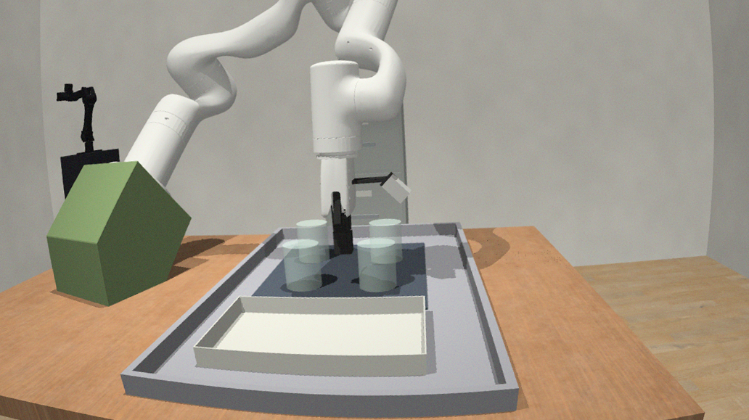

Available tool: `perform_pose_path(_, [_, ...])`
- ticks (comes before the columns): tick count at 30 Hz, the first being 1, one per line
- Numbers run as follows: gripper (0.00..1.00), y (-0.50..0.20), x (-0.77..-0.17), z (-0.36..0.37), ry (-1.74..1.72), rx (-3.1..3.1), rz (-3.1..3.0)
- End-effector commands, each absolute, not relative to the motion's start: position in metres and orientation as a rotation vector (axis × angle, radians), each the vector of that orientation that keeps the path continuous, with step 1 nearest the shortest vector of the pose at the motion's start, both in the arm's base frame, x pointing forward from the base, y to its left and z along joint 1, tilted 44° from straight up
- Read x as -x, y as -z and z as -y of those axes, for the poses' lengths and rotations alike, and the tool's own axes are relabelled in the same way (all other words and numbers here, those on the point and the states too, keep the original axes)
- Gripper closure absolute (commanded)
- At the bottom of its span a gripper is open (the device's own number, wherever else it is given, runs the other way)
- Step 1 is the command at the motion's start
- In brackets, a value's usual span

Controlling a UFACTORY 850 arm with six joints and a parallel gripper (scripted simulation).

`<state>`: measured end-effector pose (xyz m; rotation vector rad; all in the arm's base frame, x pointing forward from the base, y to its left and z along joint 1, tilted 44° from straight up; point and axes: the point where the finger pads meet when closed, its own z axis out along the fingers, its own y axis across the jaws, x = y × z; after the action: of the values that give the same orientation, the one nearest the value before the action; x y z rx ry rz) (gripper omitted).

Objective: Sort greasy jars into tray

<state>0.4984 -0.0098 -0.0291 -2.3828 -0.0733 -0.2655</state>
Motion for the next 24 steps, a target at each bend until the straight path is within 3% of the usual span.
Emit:
perform_pose_path(1, [1.0,0.0285,-0.4996,0.0104,0.267,2.383,0.073])
perform_pose_path(24, [1.0,0.028,-0.5021,0.0105,0.267,2.383,0.073])
